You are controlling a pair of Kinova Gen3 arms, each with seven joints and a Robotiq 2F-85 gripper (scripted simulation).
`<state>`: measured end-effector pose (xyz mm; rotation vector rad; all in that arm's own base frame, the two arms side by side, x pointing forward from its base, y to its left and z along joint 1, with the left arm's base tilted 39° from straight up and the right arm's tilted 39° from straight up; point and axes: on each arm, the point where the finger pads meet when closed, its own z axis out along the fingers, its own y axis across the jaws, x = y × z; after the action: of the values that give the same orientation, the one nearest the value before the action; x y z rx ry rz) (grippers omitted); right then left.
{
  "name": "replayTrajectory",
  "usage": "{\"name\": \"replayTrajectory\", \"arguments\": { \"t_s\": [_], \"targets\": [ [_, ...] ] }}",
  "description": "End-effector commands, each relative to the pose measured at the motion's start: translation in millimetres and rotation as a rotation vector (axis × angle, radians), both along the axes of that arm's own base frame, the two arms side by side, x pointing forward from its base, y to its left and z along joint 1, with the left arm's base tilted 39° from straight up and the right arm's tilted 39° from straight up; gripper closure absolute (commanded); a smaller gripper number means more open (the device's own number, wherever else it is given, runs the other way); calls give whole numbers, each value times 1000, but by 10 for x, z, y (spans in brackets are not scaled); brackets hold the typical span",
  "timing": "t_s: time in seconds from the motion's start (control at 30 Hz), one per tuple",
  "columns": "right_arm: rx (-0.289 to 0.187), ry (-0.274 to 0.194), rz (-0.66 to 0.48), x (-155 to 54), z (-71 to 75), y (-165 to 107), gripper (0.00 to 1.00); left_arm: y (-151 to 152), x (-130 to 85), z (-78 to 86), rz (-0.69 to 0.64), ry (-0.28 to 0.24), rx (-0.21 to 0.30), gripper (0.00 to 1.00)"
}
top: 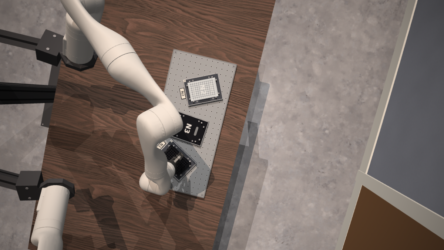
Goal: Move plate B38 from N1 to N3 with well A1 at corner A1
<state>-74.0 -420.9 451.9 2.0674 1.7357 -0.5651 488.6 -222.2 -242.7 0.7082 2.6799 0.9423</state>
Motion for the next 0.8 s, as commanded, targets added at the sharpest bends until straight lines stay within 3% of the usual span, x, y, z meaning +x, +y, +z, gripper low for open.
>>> {"name": "replayTrajectory", "arguments": {
  "t_s": [0.0, 0.77],
  "targets": [
    [-1, 2, -2, -19, 10, 15, 2, 27, 49, -47, -5, -3, -4, 2],
    [-1, 2, -2, -19, 10, 15, 2, 65, 74, -87, -8, 0, -1, 2]
  ]
}}
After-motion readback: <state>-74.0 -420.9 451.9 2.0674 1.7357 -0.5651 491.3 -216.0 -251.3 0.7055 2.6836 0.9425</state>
